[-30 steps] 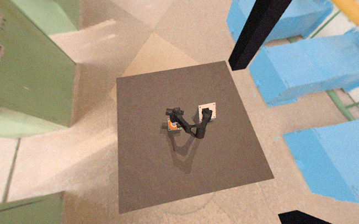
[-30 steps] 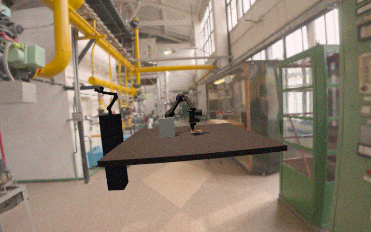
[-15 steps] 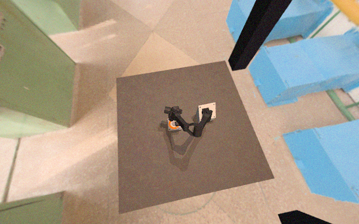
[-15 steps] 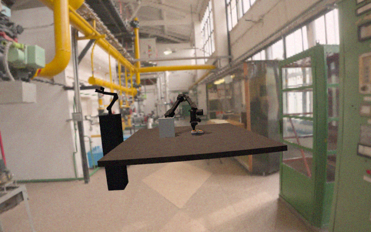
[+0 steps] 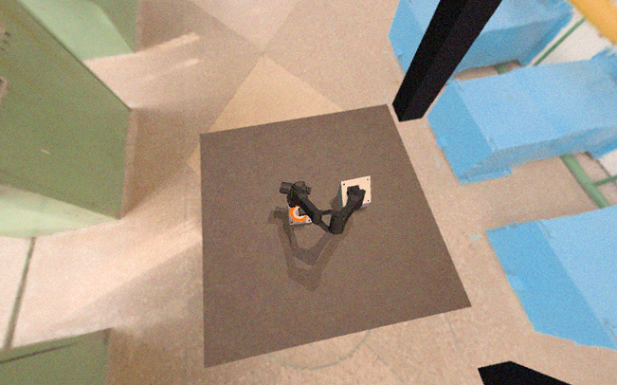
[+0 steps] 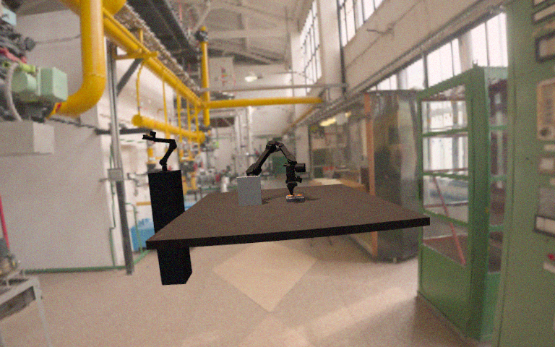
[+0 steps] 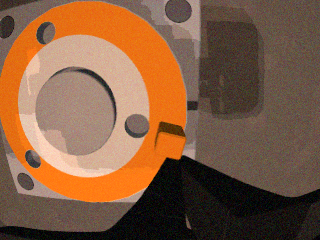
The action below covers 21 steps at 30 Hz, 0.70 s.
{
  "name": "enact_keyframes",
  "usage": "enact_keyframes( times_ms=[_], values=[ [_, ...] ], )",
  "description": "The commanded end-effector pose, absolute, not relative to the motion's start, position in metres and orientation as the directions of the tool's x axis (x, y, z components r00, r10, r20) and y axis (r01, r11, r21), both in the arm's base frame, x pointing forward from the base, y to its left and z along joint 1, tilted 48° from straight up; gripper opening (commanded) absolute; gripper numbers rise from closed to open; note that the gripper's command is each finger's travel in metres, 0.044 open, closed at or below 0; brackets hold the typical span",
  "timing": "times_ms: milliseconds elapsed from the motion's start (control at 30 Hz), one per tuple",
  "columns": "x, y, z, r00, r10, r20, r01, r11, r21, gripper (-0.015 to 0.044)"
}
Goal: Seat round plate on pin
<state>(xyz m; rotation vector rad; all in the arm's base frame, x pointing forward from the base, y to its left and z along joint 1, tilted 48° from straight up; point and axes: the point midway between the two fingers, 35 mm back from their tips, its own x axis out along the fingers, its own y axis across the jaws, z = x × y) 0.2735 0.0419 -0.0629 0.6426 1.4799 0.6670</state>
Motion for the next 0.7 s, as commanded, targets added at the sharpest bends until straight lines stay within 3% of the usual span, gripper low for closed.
enact_keyframes(
  times_ms=[0,667],
  values=[
    [0.278,0.040,-0.064,-0.012,0.739,-0.674,-0.019,0.674,0.739,0.0000],
    [0.285,0.022,-0.051,-0.012,0.737,-0.676,-0.019,0.676,0.737,0.0000]
  ],
)
